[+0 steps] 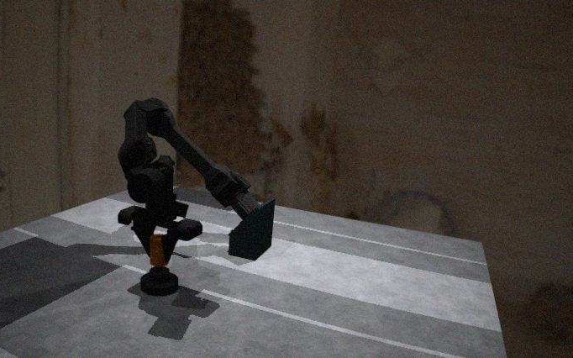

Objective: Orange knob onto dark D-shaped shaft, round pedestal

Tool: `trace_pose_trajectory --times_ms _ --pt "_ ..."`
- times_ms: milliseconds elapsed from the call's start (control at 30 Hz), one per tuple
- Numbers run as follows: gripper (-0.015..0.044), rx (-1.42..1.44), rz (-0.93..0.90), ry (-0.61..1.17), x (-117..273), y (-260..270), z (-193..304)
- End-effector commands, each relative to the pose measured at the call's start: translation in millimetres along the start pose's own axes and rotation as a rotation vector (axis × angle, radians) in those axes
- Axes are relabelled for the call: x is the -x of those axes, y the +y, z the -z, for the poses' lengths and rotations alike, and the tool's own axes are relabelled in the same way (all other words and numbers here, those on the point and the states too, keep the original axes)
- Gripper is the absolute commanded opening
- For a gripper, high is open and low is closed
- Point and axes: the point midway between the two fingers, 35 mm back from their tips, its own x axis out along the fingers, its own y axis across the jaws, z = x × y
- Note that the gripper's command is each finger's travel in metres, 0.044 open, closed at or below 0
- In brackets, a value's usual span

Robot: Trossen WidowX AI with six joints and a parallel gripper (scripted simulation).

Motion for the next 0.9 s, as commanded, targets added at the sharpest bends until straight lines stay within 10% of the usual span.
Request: trace_pose_trajectory --times_ms 0,300,867 --pt "0.0 0.004 -0.002 0.002 3.0 -0.1 -0.4" --pt "0.0 -0.179 -0.002 0.002 4.9 0.6 0.9" --pt "0.0 -1.359 0.0 0.003 1.3 1.6 -0.1"
